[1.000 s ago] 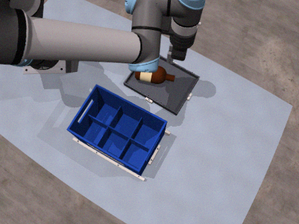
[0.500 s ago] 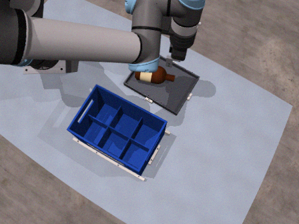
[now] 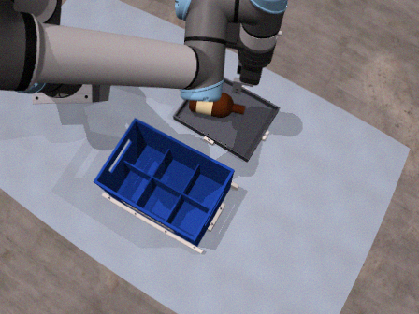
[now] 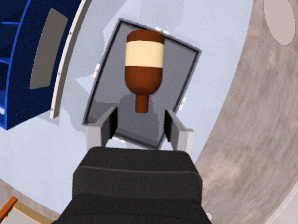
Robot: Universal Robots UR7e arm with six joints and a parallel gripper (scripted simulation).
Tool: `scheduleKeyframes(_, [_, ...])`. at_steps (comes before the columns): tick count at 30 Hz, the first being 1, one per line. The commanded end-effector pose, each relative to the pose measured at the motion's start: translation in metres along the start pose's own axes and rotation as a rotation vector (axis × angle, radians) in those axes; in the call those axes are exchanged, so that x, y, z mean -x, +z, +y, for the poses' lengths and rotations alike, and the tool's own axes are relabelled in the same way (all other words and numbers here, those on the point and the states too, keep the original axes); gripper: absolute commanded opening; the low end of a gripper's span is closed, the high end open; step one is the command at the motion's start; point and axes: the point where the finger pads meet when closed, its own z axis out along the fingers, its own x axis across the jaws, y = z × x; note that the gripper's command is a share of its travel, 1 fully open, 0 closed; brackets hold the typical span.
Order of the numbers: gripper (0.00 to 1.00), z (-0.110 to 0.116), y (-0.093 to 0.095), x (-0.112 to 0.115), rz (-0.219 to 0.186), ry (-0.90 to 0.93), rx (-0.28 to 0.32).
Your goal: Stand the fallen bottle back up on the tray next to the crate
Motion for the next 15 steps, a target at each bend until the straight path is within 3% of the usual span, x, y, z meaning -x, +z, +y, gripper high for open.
scheduleKeyframes(1, [1.00,0.000,0.000,0.000,0.000,0.000,0.002])
scheduleKeyframes(15, [1.00,0.000,0.016,0.000,0.001,-0.002,0.002])
